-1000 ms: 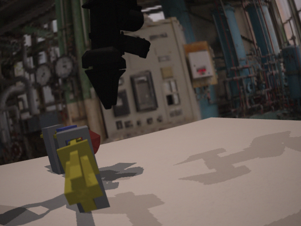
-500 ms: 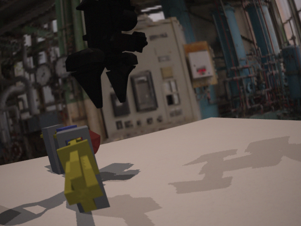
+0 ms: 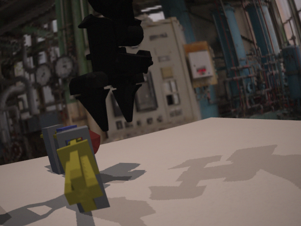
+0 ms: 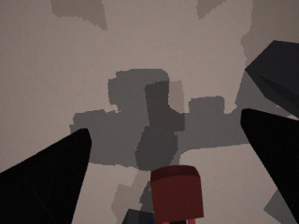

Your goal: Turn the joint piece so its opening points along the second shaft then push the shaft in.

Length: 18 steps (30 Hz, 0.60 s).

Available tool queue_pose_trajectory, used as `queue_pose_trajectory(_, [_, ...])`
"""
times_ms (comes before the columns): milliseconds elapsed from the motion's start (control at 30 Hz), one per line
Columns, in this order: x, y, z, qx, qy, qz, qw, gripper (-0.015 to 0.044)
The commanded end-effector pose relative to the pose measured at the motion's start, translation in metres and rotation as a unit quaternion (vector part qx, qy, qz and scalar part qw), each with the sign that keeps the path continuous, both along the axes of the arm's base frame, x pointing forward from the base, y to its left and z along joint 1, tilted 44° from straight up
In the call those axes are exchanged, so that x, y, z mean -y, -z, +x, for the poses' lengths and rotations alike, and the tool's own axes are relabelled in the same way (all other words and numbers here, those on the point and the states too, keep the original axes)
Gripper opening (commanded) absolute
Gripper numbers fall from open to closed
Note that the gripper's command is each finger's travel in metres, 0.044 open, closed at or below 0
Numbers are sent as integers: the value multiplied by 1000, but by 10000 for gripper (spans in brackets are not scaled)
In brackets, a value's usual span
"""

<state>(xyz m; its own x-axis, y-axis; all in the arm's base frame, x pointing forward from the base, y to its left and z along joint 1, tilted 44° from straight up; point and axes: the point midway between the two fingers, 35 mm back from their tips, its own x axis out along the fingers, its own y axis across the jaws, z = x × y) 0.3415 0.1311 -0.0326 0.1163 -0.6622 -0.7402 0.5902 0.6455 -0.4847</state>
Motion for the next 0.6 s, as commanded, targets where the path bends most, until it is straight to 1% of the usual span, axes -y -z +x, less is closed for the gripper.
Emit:
queue_pose_trajectory(0, [18,18,0,-2,-1,-5,1000,440])
queue_pose_trajectory(100, [28,27,1,-2,-1,-5,1000,440])
queue_pose_trajectory(267, [26,30,-3,-2,-1,-5,1000,440])
queue_pose_trajectory(567, [3,59,-52,-3,-1,-4,1000,440])
